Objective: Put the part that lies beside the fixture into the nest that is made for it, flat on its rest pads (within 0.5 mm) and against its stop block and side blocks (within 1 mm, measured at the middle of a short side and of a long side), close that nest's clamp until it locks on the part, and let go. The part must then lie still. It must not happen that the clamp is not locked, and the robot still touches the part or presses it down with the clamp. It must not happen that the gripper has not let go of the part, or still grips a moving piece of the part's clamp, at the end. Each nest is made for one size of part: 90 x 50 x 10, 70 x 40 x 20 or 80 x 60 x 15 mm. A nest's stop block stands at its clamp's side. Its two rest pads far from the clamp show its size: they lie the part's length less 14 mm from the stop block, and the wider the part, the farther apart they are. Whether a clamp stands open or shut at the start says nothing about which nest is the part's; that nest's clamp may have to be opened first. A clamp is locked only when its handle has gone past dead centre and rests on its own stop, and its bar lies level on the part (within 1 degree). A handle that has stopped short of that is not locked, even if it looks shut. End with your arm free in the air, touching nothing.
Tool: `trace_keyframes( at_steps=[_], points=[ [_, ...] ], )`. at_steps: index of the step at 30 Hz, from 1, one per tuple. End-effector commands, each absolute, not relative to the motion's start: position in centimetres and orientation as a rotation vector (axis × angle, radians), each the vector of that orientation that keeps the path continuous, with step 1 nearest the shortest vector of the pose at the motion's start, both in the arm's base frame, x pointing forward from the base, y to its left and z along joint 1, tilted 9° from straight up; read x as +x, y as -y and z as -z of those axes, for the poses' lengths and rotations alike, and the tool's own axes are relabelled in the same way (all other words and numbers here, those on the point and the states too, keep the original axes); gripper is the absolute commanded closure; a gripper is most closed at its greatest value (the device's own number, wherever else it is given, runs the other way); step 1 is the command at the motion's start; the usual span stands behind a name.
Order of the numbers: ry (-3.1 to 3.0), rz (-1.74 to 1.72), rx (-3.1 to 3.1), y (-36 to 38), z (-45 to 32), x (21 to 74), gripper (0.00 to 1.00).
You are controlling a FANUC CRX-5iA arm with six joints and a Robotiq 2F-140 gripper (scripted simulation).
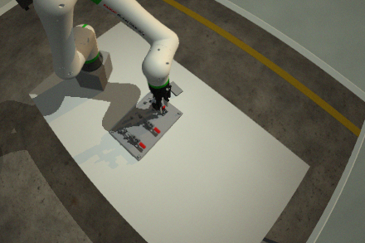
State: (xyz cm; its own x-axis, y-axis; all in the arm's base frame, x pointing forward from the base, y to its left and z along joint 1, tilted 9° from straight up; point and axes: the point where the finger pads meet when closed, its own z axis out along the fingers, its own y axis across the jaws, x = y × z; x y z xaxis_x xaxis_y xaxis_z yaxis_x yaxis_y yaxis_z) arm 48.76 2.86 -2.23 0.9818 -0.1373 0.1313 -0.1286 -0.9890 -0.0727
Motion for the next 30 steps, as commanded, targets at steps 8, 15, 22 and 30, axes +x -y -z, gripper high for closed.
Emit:
trace_keyframes(
  at_steps=[8,15,22,30],
  points=[
    [-0.206,0.21,-3.064,-2.9,2.2,48.8,0.72],
    [-0.206,0.21,-3.064,-2.9,2.2,48.8,0.72],
    [-0.206,0.21,-3.064,-2.8,1.3,48.7,0.72],
    [-0.206,0.21,-3.064,-2.6,-1.6,48.2,0.72]
  ],
)
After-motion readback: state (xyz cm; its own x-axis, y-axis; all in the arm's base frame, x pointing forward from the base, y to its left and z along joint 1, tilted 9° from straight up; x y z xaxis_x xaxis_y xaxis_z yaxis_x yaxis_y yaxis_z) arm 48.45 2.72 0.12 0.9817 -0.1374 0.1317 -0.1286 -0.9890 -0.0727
